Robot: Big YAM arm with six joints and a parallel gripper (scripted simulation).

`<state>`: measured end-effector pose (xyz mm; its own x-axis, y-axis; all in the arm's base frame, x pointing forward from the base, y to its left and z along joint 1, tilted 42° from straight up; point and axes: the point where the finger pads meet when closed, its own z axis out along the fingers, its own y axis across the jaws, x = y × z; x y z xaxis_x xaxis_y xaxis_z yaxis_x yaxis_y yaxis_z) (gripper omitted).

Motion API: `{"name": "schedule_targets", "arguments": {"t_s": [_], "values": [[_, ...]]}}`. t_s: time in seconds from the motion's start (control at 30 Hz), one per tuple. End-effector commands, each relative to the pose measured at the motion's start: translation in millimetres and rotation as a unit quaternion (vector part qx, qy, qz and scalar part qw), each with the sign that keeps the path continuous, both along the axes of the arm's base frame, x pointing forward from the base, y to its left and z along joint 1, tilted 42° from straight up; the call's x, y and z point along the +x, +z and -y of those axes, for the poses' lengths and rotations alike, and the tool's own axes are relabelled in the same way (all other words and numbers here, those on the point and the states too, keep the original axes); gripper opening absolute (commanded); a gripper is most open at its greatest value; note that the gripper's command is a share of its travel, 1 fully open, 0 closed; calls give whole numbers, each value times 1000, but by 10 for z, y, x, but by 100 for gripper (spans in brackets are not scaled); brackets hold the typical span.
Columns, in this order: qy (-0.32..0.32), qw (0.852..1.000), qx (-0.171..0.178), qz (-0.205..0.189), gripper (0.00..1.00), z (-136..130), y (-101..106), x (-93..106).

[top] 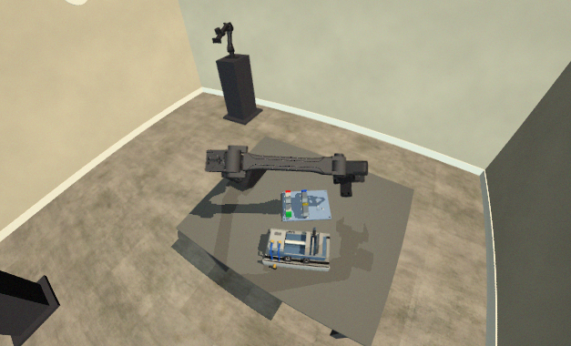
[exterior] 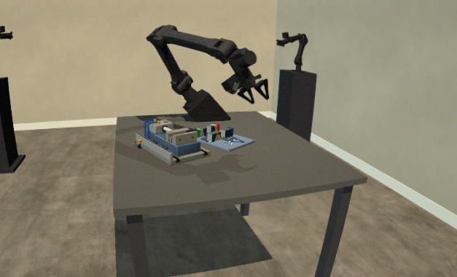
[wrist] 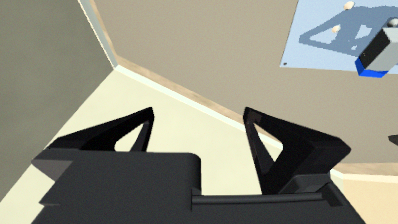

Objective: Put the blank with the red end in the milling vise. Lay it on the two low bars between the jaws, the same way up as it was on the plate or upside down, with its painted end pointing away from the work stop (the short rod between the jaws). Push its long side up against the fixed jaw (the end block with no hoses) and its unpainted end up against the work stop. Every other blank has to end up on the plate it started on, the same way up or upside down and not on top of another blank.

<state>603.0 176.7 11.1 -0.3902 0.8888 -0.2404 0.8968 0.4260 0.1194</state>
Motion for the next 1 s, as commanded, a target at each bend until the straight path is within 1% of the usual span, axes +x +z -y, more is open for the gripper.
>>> {"name": "schedule_targets", "arguments": {"t_s": [0.0,0.03,0.1,0.13,0.17,0.2,0.23,0.27,0.3,0.4,0.47,0.5,0.53,0.57,0.6,0.7,0.73,0.77,0.8,0.97], "values": [[5,999,-30,-22,100,-212,336,-452],[3,998,-57,-38,100,-180,428,-661],[3,998,-57,-38,100,-194,449,-691],[1,994,-90,-55,100,-144,561,-932],[1,994,-90,-55,100,-162,587,-959],[1,990,-126,-70,100,-81,684,-1172],[1,990,-126,-70,100,-114,745,-1237],[1,990,-126,-70,100,-114,745,-1237],[3,983,-163,-82,100,-54,914,-1504],[3,983,-163,-82,100,-54,914,-1504],[11,969,-228,-98,100,75,1231,-1943],[11,969,-228,-98,100,75,1231,-1943],[16,962,-253,-102,100,129,1356,-2096],[20,957,-271,-103,100,170,1447,-2202],[22,954,-281,-104,100,194,1502,-2263],[23,952,-285,-106,100,204,1527,-2297],[22,954,-281,-99,100,121,1543,-2188],[5,954,-280,-105,100,247,1530,-2120],[7,952,-285,-113,100,284,1480,-2173],[13,951,-286,-112,100,245,1472,-2200]]}}
